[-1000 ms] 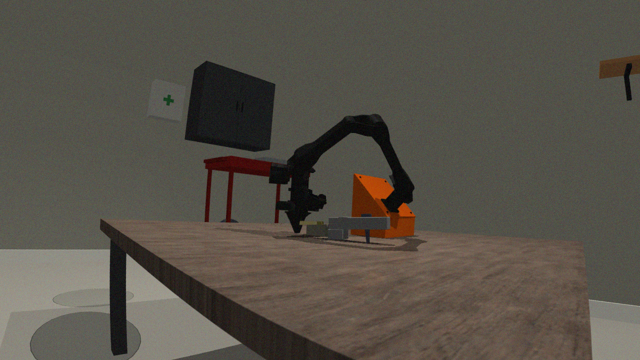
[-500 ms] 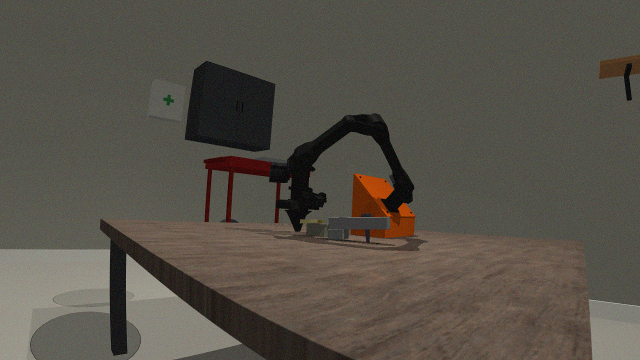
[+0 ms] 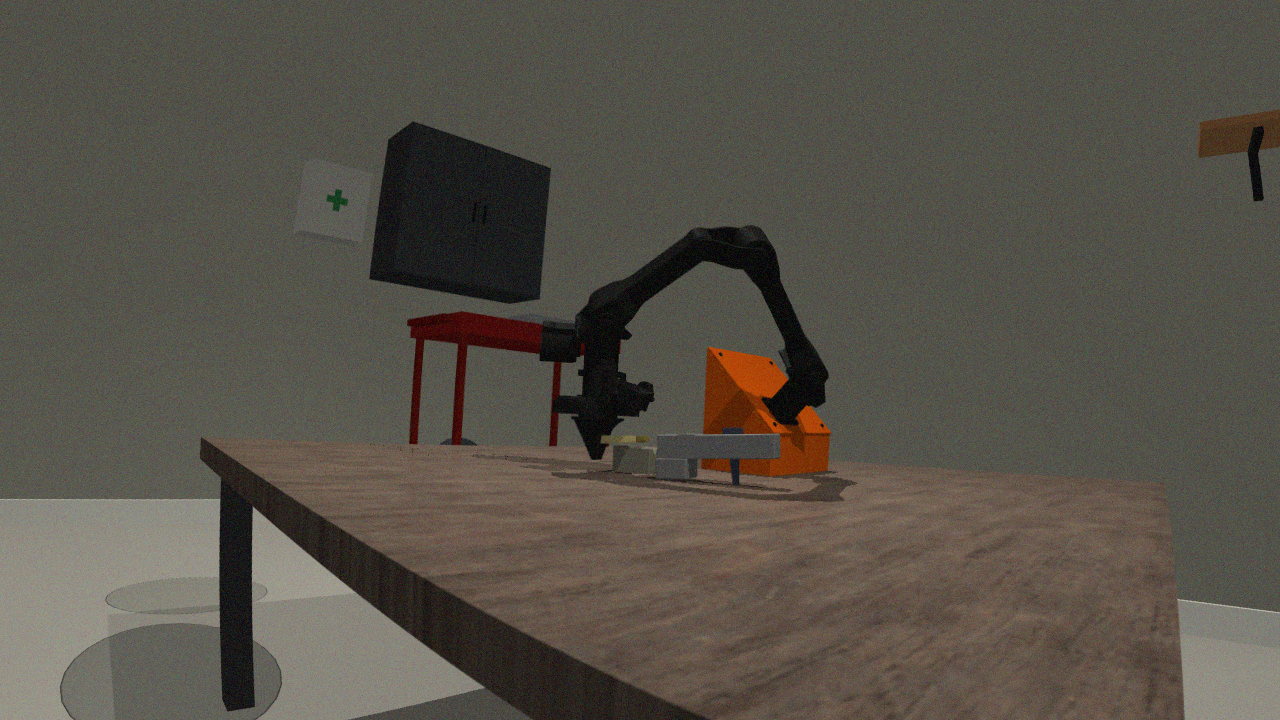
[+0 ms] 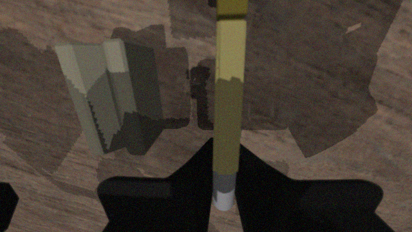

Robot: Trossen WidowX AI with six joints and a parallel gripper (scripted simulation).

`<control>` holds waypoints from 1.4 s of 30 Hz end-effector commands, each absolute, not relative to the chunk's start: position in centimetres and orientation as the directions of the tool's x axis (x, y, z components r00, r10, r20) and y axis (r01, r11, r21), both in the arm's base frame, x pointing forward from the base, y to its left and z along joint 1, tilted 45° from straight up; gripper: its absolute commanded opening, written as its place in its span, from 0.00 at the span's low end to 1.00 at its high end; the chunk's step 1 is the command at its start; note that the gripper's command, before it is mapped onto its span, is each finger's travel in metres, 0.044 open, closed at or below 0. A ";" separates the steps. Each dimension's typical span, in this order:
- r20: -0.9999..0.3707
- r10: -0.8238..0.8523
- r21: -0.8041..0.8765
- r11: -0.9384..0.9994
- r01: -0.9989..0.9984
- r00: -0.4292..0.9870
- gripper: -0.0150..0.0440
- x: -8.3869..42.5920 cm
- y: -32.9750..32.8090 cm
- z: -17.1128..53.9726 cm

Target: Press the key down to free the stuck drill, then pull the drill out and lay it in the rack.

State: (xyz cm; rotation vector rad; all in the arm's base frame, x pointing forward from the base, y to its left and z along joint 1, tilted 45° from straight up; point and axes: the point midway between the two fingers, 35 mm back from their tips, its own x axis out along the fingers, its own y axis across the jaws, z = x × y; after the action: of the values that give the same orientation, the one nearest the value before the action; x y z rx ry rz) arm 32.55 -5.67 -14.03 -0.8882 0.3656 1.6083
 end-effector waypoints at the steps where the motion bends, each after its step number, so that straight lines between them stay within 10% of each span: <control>1: -0.719 0.695 -0.240 -0.255 -0.937 -0.006 0.25 32.6 -5.9 -13.8; 42: -0.719 0.695 -0.239 -0.256 -0.937 -0.006 0.25 32.4 -6.9 -12.7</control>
State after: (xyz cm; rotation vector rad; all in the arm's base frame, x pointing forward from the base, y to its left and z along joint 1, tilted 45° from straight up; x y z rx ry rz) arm 32.30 -6.68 -12.88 -0.8881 0.3666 1.6080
